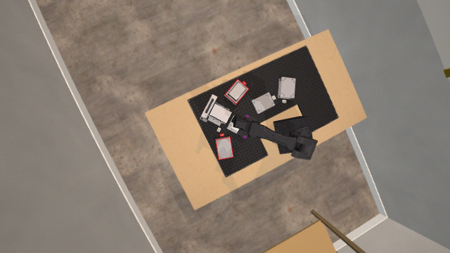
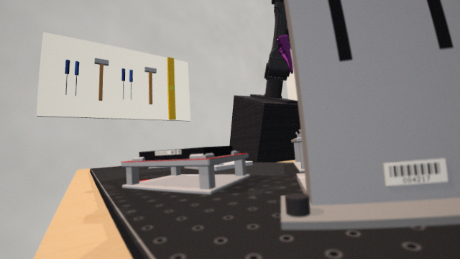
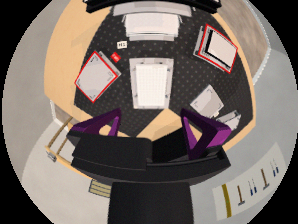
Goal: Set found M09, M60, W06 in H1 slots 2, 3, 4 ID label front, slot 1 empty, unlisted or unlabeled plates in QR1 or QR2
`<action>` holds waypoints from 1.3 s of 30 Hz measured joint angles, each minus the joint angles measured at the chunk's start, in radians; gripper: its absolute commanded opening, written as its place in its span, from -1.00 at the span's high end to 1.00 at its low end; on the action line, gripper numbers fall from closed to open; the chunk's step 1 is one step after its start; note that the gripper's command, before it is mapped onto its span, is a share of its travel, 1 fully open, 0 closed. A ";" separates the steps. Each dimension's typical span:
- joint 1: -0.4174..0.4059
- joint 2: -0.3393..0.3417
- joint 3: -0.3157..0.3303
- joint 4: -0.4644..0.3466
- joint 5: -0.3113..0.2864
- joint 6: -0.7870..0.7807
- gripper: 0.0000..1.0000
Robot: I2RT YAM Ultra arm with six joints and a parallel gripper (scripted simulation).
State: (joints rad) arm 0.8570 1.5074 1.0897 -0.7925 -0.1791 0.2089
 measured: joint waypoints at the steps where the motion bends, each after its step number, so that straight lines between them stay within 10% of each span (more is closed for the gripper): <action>1: -0.002 -0.005 0.005 -0.010 0.000 -0.001 -1.00; 19: -0.030 -0.059 0.076 -0.148 -0.012 -0.031 -1.00; 39: -0.250 -0.037 0.047 -0.158 -0.070 -0.219 -1.00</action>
State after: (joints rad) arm 0.6071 1.4708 1.1362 -0.9504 -0.2489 -0.0105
